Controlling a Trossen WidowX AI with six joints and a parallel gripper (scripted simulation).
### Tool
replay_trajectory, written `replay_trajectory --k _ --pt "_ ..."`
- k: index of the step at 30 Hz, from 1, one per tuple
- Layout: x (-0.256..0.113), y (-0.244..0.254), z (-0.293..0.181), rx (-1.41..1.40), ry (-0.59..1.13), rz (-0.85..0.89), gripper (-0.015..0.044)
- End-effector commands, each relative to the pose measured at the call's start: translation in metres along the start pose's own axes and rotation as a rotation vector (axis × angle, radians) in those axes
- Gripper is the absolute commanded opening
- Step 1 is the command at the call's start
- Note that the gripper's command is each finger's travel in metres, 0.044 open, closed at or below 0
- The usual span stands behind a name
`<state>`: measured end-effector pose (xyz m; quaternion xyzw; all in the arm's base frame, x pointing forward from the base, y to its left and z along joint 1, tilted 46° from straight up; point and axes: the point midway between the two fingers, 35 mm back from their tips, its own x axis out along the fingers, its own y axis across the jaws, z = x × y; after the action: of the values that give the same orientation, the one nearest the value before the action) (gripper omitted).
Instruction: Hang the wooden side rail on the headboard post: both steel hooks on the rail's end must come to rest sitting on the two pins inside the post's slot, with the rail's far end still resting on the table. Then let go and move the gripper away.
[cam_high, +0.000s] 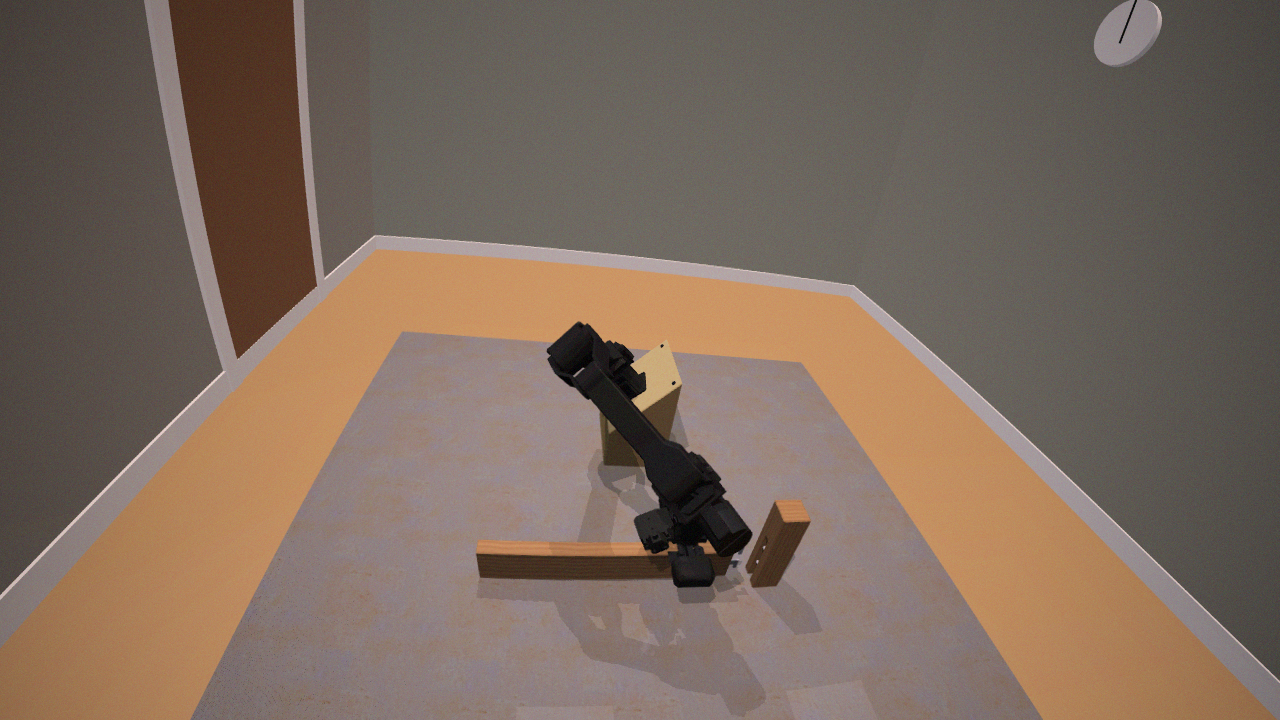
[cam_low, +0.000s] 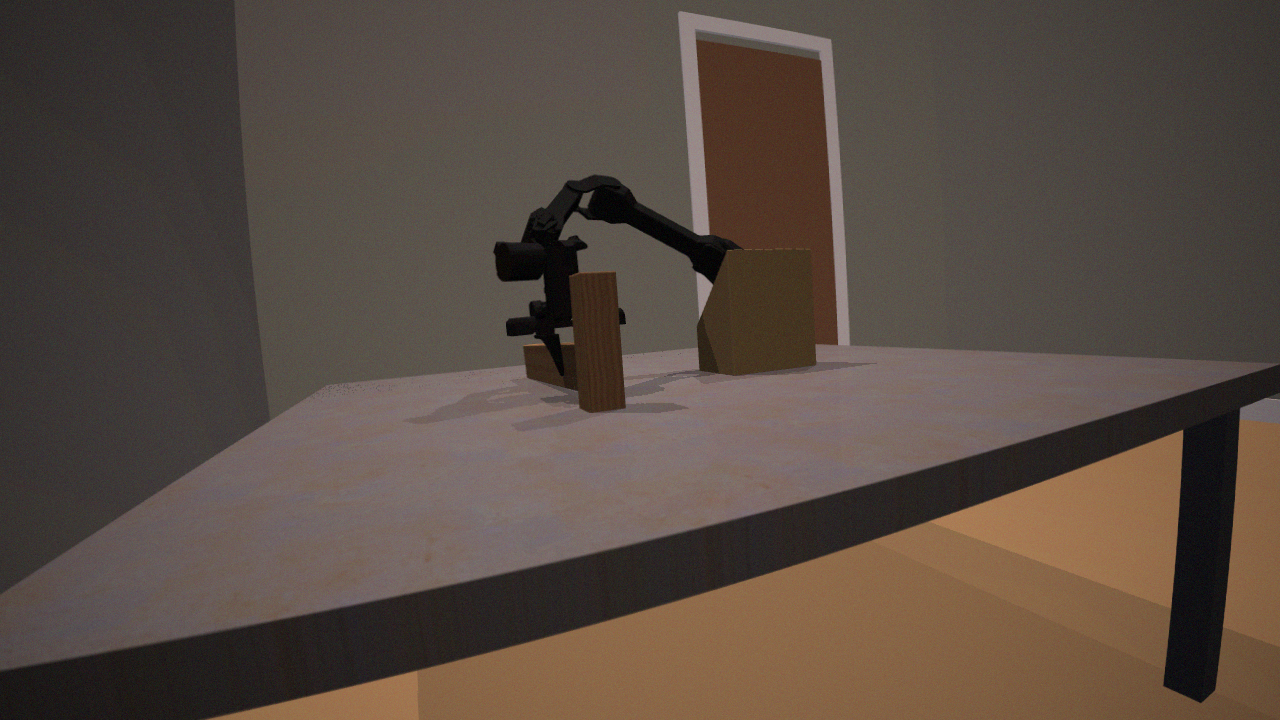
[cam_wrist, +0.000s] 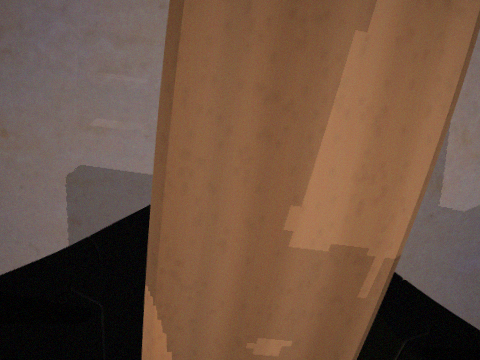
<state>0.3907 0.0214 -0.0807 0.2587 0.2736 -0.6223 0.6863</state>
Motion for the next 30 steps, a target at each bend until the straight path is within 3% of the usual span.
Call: replay_trajectory --k 1,30 --pt "-0.0032 0.0017 -0.0013 0.004 0.007 0.015 0.0000" --pt "-0.0053 0.0037 -0.0033 0.006 0.006 0.025 0.0000"
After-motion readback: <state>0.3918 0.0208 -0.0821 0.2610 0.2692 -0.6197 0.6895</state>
